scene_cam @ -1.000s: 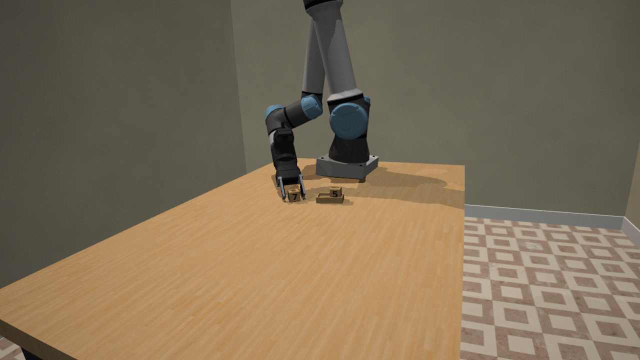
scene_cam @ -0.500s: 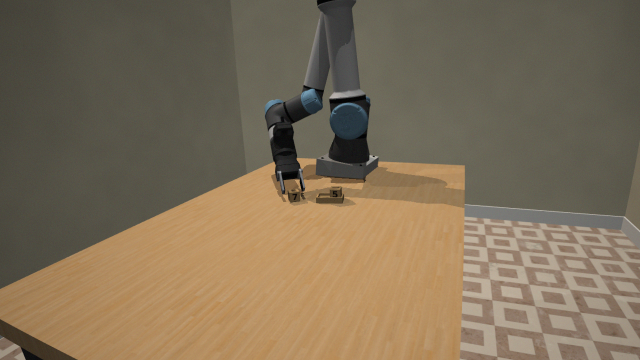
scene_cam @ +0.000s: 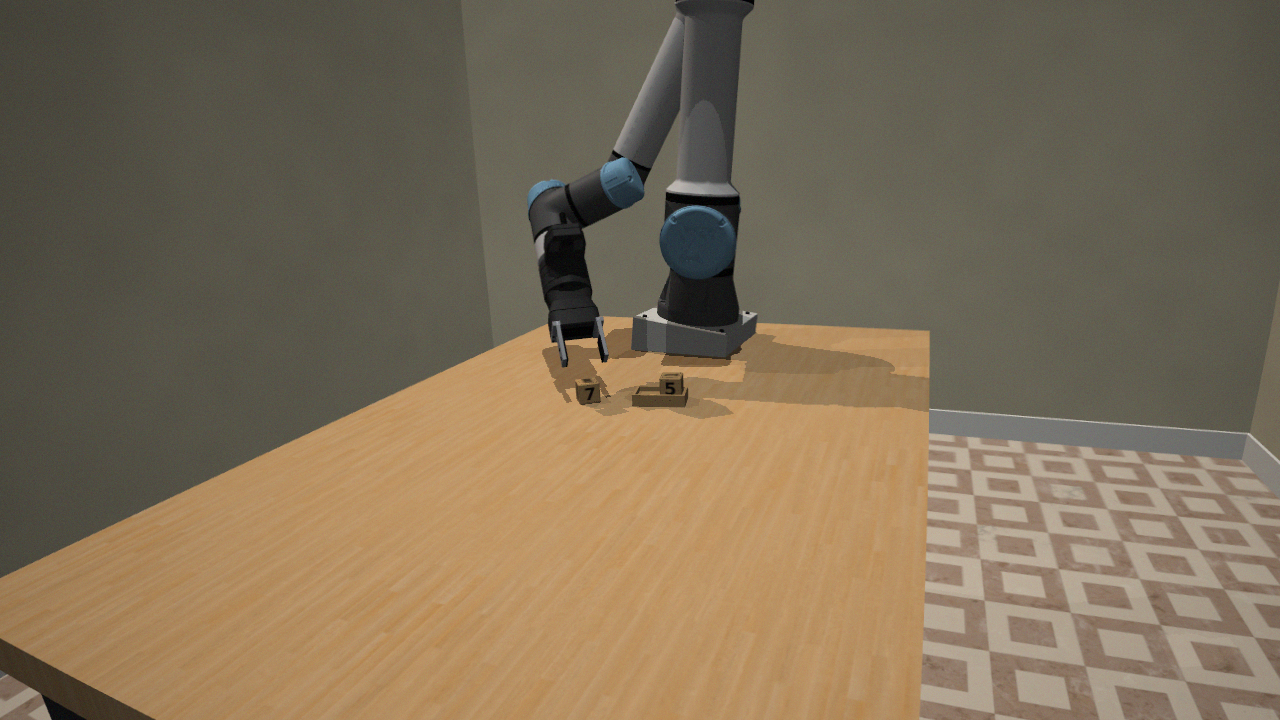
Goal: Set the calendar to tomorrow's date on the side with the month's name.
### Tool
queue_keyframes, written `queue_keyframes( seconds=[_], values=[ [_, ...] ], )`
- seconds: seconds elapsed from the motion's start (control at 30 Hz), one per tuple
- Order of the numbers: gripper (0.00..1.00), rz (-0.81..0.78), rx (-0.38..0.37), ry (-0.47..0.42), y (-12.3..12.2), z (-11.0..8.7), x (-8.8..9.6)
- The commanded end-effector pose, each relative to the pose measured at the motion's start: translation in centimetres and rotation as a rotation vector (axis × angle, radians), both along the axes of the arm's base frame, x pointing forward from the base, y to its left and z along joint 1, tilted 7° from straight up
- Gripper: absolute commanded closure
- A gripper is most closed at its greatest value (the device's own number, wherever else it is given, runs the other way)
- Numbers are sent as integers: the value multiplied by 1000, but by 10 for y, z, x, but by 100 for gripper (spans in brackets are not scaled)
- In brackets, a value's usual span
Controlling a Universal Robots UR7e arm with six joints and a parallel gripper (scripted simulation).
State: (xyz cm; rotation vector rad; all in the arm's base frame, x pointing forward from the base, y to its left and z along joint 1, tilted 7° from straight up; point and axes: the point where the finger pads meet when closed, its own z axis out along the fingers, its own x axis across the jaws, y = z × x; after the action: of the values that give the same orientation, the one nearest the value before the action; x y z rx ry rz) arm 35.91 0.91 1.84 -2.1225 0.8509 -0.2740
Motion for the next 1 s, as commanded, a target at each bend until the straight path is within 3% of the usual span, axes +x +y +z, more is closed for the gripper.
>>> queue_keyframes(
  seconds=[0.0, 0.67, 0.97],
  values=[
    [0, 1, 0, 0, -2, 11, -1],
    [0, 3, -4, 6, -3, 19, -1],
    [0, 25, -85, 91, 0, 18, -2]
  ],
)
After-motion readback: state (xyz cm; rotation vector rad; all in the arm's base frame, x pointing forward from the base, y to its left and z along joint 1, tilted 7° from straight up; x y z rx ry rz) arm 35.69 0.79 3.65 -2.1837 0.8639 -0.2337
